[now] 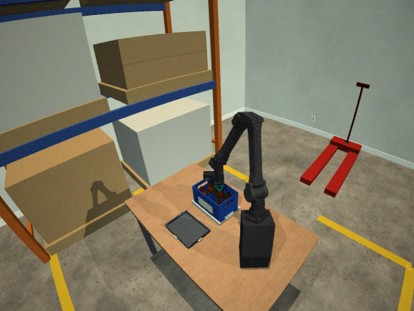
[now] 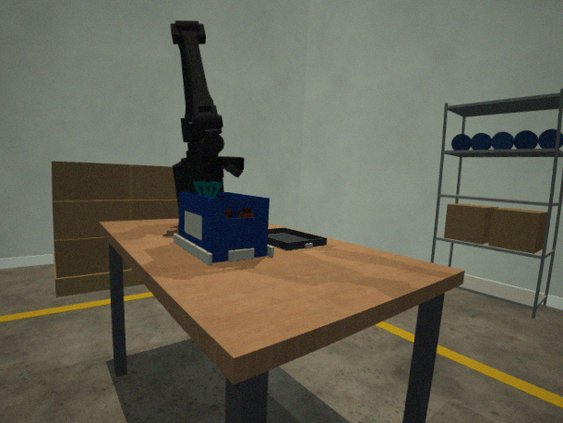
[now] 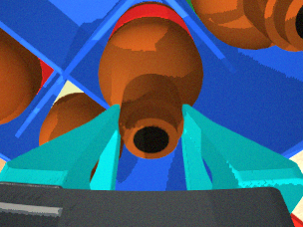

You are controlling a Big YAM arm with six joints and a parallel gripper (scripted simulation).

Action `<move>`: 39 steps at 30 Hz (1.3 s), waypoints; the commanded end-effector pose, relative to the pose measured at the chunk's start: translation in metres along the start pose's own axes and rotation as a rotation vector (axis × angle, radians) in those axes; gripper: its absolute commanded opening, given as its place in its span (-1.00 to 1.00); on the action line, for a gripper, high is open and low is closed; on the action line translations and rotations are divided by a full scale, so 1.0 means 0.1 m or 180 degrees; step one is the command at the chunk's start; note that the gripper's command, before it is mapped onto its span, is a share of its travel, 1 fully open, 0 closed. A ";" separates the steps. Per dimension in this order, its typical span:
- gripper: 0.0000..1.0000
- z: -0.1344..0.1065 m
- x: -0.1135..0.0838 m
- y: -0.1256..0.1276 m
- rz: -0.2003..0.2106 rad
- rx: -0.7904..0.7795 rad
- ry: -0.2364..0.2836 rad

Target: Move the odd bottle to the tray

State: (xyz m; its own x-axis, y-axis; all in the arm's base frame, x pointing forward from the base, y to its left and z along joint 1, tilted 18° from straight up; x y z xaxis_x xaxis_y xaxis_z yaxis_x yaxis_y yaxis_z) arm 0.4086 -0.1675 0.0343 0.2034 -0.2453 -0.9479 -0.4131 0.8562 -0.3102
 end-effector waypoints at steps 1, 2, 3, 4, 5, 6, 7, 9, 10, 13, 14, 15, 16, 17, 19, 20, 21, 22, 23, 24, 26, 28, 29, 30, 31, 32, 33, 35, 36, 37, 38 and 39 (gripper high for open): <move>-1.00 -0.01 0.04 -0.04 -0.0012 0.0000 -0.0008; -1.00 -0.01 0.04 -0.04 -0.0012 0.0000 -0.0008; -1.00 -0.01 0.04 -0.04 -0.0012 0.0000 -0.0008; -1.00 -0.01 0.04 -0.04 -0.0011 0.0000 -0.0008; -1.00 -0.01 0.04 -0.04 -0.0012 0.0000 -0.0008; -1.00 -0.01 0.04 -0.04 -0.0011 0.0000 -0.0008; -1.00 -0.01 0.04 -0.04 -0.0012 0.0000 -0.0008; -1.00 -0.01 0.04 -0.04 -0.0012 0.0000 -0.0008; -1.00 -0.01 0.04 -0.04 -0.0012 0.0000 -0.0008; -1.00 -0.01 0.04 -0.04 -0.0012 0.0000 -0.0008; -1.00 -0.01 0.04 -0.04 -0.0012 0.0000 -0.0008; -1.00 -0.01 0.04 -0.04 -0.0011 0.0000 -0.0008; -1.00 -0.01 0.04 -0.04 -0.0012 0.0000 -0.0008; -1.00 -0.01 0.04 -0.04 -0.0012 0.0000 -0.0008; -1.00 -0.01 0.04 -0.04 -0.0011 0.0000 -0.0008; -1.00 -0.01 0.04 -0.04 -0.0011 0.0000 -0.0008; -1.00 -0.01 0.04 -0.04 -0.0012 0.0000 -0.0008; -1.00 -0.01 0.04 -0.04 -0.0012 0.0000 -0.0008; -1.00 -0.01 0.04 -0.04 -0.0012 0.0000 -0.0008; -1.00 -0.01 0.04 -0.04 -0.0012 0.0000 -0.0008; -1.00 -0.01 0.04 -0.04 -0.0012 0.0000 -0.0008; -1.00 -0.01 0.04 -0.04 -0.0012 0.0000 -0.0008; 0.21 -0.01 0.04 -0.04 -0.0011 0.0000 -0.0008; 0.21 -0.01 0.04 -0.04 -0.0012 0.0000 -0.0008; 0.21 -0.01 0.04 -0.04 -0.0011 0.0000 -0.0008; 0.21 -0.01 0.04 -0.04 -0.0012 0.0000 -0.0008; 0.21 -0.01 0.04 -0.04 -0.0012 0.0000 -0.0008; 0.21 -0.01 0.04 -0.04 -0.0012 0.0000 -0.0008; 0.21 -0.01 0.04 -0.04 -0.0012 0.0000 -0.0008; 0.21 -0.01 0.04 -0.04 -0.0012 0.0000 -0.0008; 0.21 -0.01 0.04 -0.04 -0.0012 0.0000 -0.0008; 0.21 -0.01 0.04 -0.04 -0.0012 0.0000 -0.0008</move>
Point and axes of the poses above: the point where the finger pads meet when closed, its own x axis out along the fingers, its own y axis across the jaws, z = x × y, the point moved 5 cm from there along -x, back along the fingers, and after that the axes turned 13 degrees about x, right-handed, at the moved point
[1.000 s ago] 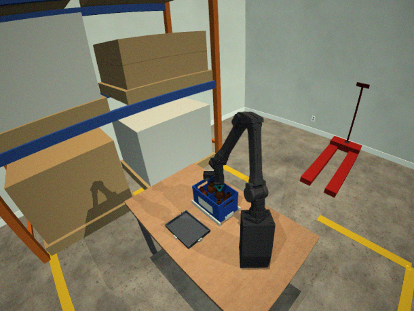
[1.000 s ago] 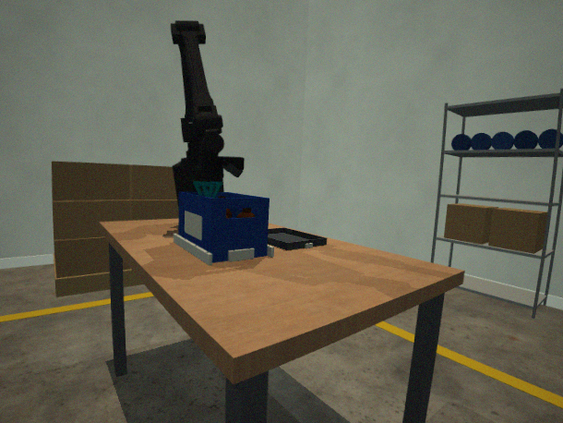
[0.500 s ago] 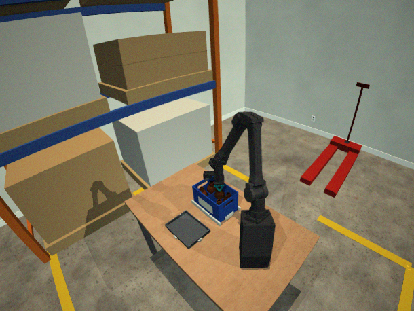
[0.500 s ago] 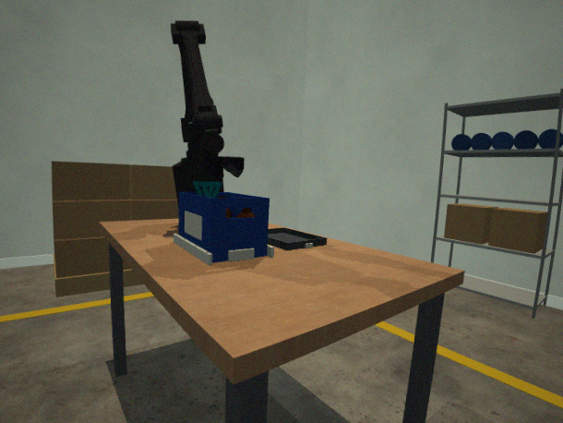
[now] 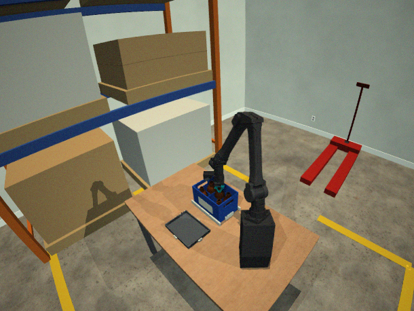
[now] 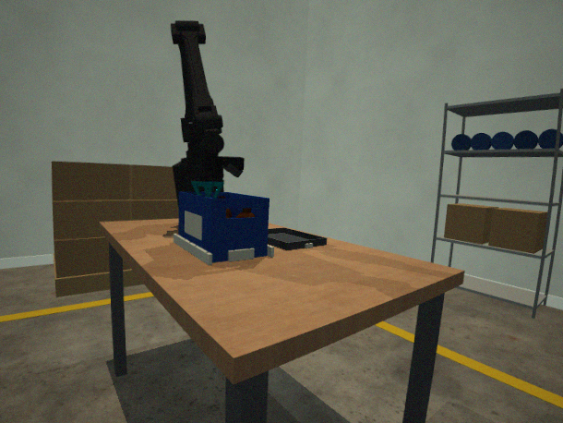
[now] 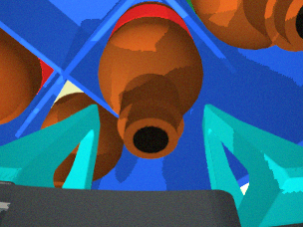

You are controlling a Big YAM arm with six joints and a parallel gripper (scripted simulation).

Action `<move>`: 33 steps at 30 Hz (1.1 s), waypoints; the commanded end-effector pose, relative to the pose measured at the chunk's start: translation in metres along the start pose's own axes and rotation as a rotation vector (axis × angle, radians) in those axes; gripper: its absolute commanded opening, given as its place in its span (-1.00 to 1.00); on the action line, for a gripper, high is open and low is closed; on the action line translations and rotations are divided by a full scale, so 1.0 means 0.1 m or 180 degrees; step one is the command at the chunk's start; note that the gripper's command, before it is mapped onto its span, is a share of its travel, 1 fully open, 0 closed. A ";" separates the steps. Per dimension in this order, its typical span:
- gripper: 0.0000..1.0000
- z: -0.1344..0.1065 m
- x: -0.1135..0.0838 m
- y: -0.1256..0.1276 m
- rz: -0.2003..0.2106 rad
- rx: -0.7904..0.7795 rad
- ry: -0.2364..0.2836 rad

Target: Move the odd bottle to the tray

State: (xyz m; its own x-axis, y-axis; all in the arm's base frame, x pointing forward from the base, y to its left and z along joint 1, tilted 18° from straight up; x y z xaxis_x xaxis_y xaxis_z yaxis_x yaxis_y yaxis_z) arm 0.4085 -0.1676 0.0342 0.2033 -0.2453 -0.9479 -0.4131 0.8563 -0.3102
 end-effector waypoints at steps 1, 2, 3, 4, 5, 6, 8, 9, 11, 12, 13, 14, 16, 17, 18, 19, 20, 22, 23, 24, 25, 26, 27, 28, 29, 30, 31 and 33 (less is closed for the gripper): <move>0.21 -0.01 0.03 -0.04 -0.0012 0.0000 -0.0009; 0.21 -0.01 0.03 -0.04 -0.0012 0.0000 -0.0009; 0.21 -0.01 0.03 -0.04 -0.0012 0.0000 -0.0009; 0.21 -0.01 0.03 -0.04 -0.0012 0.0000 -0.0009; 0.21 -0.01 0.03 -0.04 -0.0012 0.0000 -0.0009; 0.21 -0.01 0.03 -0.04 -0.0012 0.0000 -0.0009; 0.21 -0.01 0.03 -0.04 -0.0012 0.0000 -0.0009; 0.21 -0.01 0.03 -0.04 -0.0012 0.0000 -0.0009; 0.21 -0.01 0.03 -0.04 -0.0012 0.0000 -0.0009; 0.21 -0.01 0.03 -0.04 -0.0012 0.0000 -0.0009; 0.21 -0.01 0.03 -0.04 -0.0012 0.0000 -0.0009; 0.21 -0.01 0.03 -0.04 -0.0012 0.0000 -0.0009; 0.21 -0.01 0.03 -0.04 -0.0012 0.0000 -0.0009; 0.21 -0.01 0.03 -0.04 -0.0012 0.0000 -0.0009; 0.21 -0.01 0.03 -0.04 -0.0012 0.0000 -0.0009; 0.21 -0.01 0.03 -0.04 -0.0012 0.0000 -0.0009; 0.21 -0.01 0.03 -0.04 -0.0012 0.0000 -0.0009; 0.21 -0.01 0.03 -0.04 -0.0012 0.0000 -0.0009; 0.21 -0.01 0.03 -0.04 -0.0012 0.0000 -0.0009; 0.21 -0.01 0.03 -0.04 -0.0012 0.0000 -0.0009; 0.21 -0.01 0.03 -0.04 -0.0013 0.0000 -0.0010; 0.21 -0.01 0.02 -0.05 -0.0015 0.0001 -0.0012; 0.21 -0.01 0.00 -0.05 -0.0018 0.0001 -0.0015; 0.21 0.00 -0.03 -0.05 -0.0024 0.0002 -0.0021; 0.21 0.00 -0.03 -0.05 -0.0024 0.0002 -0.0021; 0.21 0.00 -0.03 -0.05 -0.0024 0.0002 -0.0021; 0.21 0.00 -0.08 -0.06 -0.0032 0.0004 -0.0029; 0.21 0.01 -0.12 -0.05 -0.0036 0.0004 -0.0036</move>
Point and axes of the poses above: the point where the finger pads meet when closed, its own x axis out along the fingers, its own y axis across the jaws, z = x × y, the point moved 5 cm from there along -x, back along the fingers, and after that the axes turned 13 degrees about x, right-handed, at the moved point
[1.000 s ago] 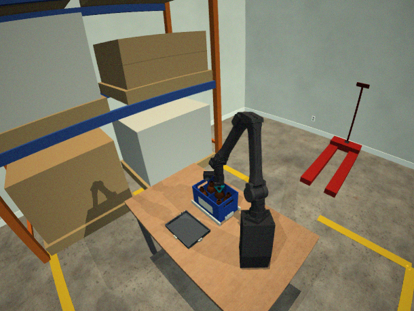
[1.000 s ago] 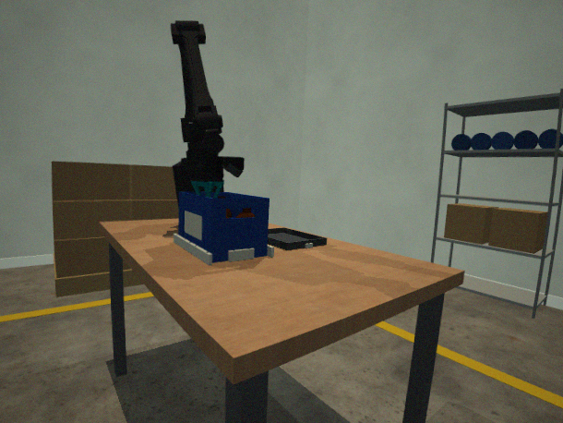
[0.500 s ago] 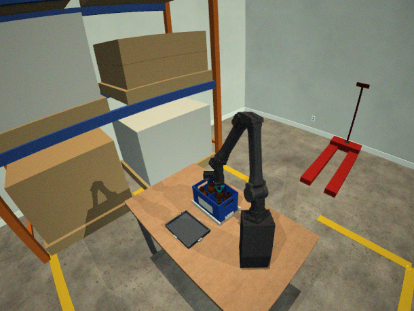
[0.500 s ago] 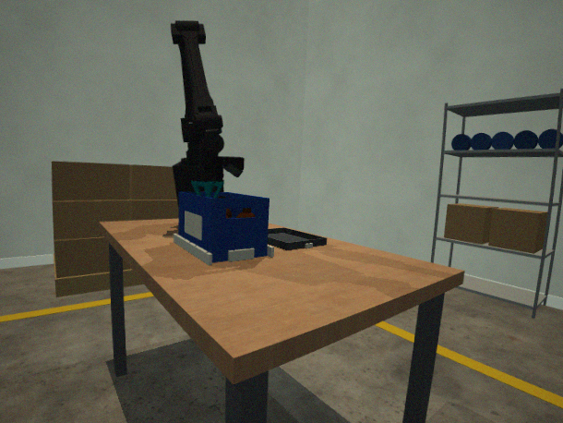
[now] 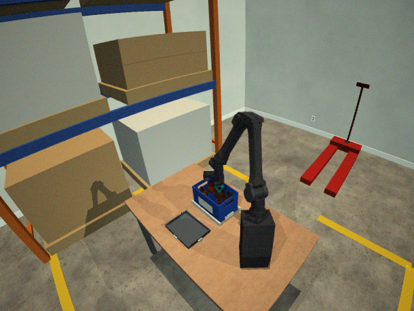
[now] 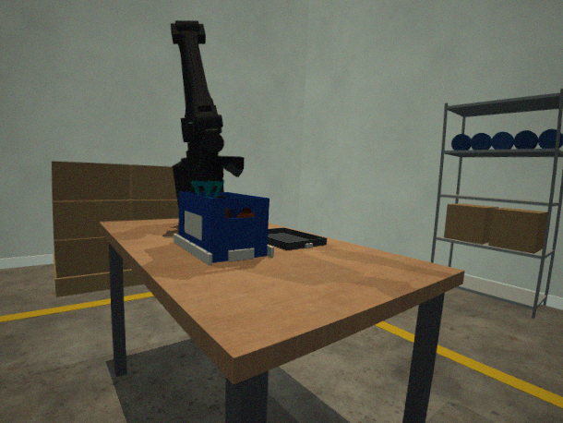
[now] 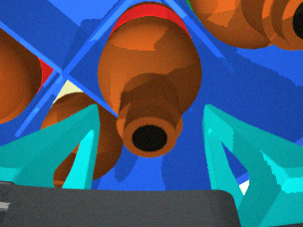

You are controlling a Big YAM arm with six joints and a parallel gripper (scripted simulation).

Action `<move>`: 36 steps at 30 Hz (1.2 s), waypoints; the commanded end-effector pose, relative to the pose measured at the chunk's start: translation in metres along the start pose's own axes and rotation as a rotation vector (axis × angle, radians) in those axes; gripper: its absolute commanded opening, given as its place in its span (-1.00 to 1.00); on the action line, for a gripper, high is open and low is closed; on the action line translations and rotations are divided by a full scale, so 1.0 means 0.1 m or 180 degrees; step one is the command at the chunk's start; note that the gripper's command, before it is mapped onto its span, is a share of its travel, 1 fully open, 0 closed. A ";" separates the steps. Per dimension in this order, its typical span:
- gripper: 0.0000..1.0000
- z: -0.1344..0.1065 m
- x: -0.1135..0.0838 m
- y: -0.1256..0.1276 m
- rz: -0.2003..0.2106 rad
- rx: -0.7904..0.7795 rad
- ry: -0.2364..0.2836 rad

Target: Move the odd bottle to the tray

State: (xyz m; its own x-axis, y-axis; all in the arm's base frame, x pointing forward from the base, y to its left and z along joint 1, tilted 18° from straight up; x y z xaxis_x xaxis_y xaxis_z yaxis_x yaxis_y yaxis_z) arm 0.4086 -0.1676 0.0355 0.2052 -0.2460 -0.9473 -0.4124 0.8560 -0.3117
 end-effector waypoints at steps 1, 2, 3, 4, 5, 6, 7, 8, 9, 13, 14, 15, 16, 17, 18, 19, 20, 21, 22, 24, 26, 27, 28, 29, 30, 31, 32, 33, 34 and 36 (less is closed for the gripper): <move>0.21 0.01 -0.12 -0.04 -0.0029 0.0002 -0.0032; 0.21 0.02 -0.14 -0.03 -0.0028 0.0001 -0.0033; 0.21 0.03 -0.16 -0.02 -0.0027 -0.0001 -0.0035; 0.21 0.03 -0.18 -0.01 -0.0026 -0.0002 -0.0037; 0.21 0.05 -0.20 0.00 -0.0026 -0.0003 -0.0040; 0.21 0.05 -0.22 0.00 -0.0026 0.0000 -0.0042; 0.21 0.05 -0.25 0.00 -0.0028 0.0000 -0.0042; 0.21 0.05 -0.28 0.00 -0.0030 0.0001 -0.0043; 0.21 0.06 -0.31 -0.01 -0.0034 0.0002 -0.0046; 0.21 0.08 -0.42 -0.04 -0.0054 0.0006 -0.0060; 0.21 0.08 -0.42 -0.04 -0.0054 0.0006 -0.0060; 0.21 0.06 -0.43 -0.07 -0.0046 0.0031 -0.0040; 0.21 0.09 -0.51 -0.09 -0.0077 0.0026 -0.0073; 0.21 0.13 -0.56 -0.09 -0.0087 0.0014 -0.0091; 0.21 0.14 -0.61 -0.12 -0.0100 0.0017 -0.0105; 0.21 0.15 -0.65 -0.13 -0.0107 0.0019 -0.0111; 0.21 0.15 -0.69 -0.13 -0.0108 0.0019 -0.0112; 0.21 0.15 -0.72 -0.13 -0.0109 0.0019 -0.0113; 0.21 0.15 -0.76 -0.13 -0.0110 0.0020 -0.0114; 0.21 0.15 -0.82 -0.13 -0.0111 0.0020 -0.0115; 0.21 0.15 -0.88 -0.14 -0.0112 0.0025 -0.0116; 0.21 0.14 -0.90 -0.14 -0.0113 0.0031 -0.0114; 0.21 0.13 -0.91 -0.13 -0.0104 0.0031 -0.0104; 0.21 0.10 -0.85 -0.07 -0.0049 0.0015 -0.0052; 0.21 0.10 -0.85 -0.07 -0.0049 0.0015 -0.0052; 0.21 0.10 -0.85 -0.07 -0.0049 0.0015 -0.0052; 0.21 0.06 -0.77 0.00 0.0021 -0.0008 0.0012; 0.21 0.09 -0.82 -0.03 -0.0004 -0.0005 -0.0014; 0.21 0.11 -0.92 -0.07 -0.0061 0.0009 -0.0071; 0.21 0.12 -0.99 -0.12 -0.0099 0.0028 -0.0104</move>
State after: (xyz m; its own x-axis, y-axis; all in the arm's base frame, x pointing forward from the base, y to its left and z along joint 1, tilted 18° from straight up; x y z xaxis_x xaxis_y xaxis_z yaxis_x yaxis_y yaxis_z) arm 0.3916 -0.1483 0.1103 0.2062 -0.2436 -0.9477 -0.4158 0.8549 -0.3102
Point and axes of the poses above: the point where the finger pads meet when closed, its own x axis out along the fingers, its own y axis across the jaws, z = x × y, the point moved 5 cm from there along -x, back along the fingers, and after that the axes turned 13 degrees about x, right-handed, at the moved point
